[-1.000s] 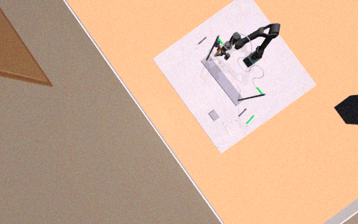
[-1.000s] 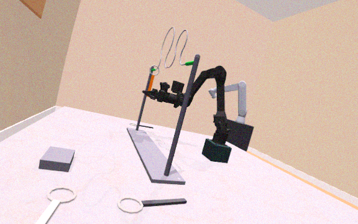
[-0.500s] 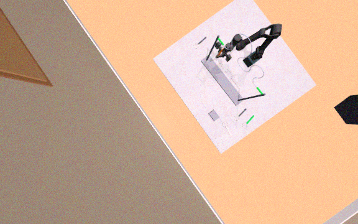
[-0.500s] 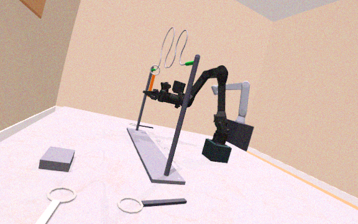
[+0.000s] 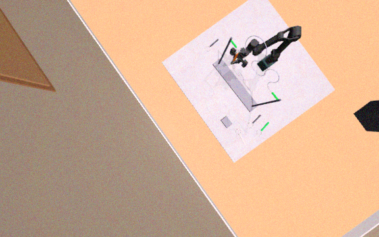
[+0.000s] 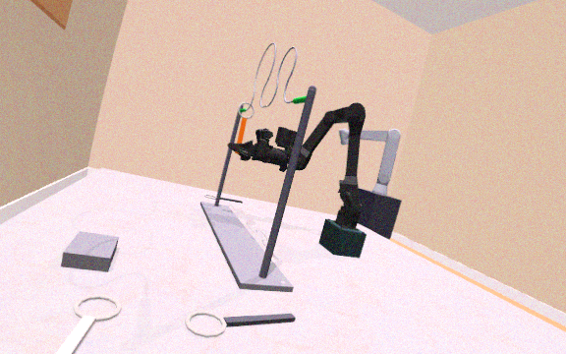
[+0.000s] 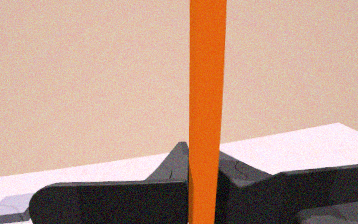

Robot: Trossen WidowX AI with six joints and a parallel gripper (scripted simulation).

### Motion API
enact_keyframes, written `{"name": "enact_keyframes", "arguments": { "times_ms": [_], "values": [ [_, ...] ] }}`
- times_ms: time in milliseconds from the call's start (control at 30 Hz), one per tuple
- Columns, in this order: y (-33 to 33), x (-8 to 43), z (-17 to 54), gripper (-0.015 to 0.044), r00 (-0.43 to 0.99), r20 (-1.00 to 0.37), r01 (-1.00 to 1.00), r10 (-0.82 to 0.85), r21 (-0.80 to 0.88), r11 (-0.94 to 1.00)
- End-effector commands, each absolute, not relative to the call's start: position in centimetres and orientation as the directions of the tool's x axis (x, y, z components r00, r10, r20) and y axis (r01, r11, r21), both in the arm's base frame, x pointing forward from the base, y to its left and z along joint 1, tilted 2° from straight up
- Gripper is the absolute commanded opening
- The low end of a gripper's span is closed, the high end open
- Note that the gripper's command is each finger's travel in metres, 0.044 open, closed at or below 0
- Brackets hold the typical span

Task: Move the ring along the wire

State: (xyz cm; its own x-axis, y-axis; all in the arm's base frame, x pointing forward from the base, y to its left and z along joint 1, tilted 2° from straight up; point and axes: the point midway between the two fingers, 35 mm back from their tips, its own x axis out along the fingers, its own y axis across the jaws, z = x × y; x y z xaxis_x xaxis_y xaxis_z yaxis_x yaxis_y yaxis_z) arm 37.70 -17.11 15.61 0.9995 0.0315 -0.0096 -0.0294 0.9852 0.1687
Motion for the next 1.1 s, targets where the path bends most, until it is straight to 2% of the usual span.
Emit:
{"name": "enact_keyframes", "arguments": {
  "times_ms": [0,400,1067],
  "values": [
    [-16.0,37.6,16.1,-0.0150,1.000,-0.002,-0.029,0.030,0.218,0.975],
    [-12.3,37.4,17.3,-0.0150,0.999,-0.008,-0.027,0.034,0.430,0.903],
    [-8.3,34.6,20.5,-0.0150,0.969,-0.166,-0.020,0.184,0.689,0.725]
  ]
}}
